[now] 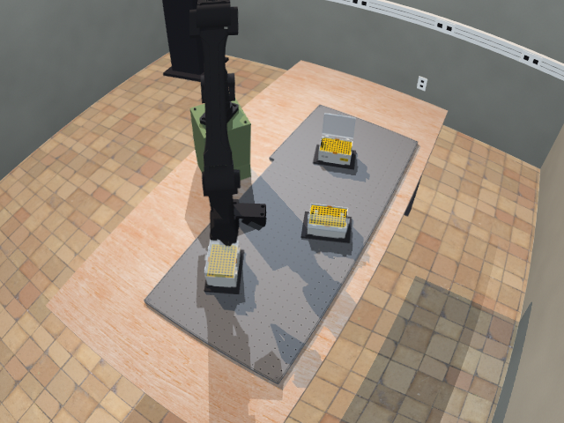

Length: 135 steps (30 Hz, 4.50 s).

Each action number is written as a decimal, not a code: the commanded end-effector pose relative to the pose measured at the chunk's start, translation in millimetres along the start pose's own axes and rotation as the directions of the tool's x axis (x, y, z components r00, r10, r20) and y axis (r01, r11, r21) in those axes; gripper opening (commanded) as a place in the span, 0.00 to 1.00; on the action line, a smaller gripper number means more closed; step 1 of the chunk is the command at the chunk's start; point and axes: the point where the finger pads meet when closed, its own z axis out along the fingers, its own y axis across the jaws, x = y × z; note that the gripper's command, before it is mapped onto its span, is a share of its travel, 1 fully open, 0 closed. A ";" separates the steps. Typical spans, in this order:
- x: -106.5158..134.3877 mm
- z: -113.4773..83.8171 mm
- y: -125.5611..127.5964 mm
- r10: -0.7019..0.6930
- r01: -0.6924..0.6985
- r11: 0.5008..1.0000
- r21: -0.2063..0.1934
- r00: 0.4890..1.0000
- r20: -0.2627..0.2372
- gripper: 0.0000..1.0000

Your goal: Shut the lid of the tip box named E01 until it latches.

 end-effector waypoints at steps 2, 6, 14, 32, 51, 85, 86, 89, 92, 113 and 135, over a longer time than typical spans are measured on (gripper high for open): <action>5.3 -3.4 -2.7 0.000 0.000 1.000 0.021 1.000 0.005 0.00; 5.3 -3.4 -2.7 0.000 0.000 1.000 0.021 1.000 0.005 0.00; 5.3 -3.4 -2.7 0.000 0.000 1.000 0.021 1.000 0.005 0.00; 5.3 -3.4 -2.7 0.000 0.000 1.000 0.021 1.000 0.005 0.00; 5.9 -36.1 0.6 0.000 0.000 1.000 0.010 1.000 0.003 0.00; 2.5 -67.6 -18.5 0.000 -0.001 0.999 0.037 1.000 0.007 0.00; 2.5 -67.6 -18.5 0.000 -0.001 0.999 0.037 1.000 0.007 0.00; 2.5 -67.6 -18.5 0.000 -0.001 0.999 0.037 1.000 0.007 0.00; 2.5 -67.6 -18.5 0.000 -0.001 0.999 0.037 1.000 0.007 0.00; 2.5 -67.6 -18.5 0.000 -0.001 0.999 0.037 1.000 0.007 0.00; 2.5 -67.6 -18.5 0.000 -0.001 0.999 0.037 1.000 0.007 0.00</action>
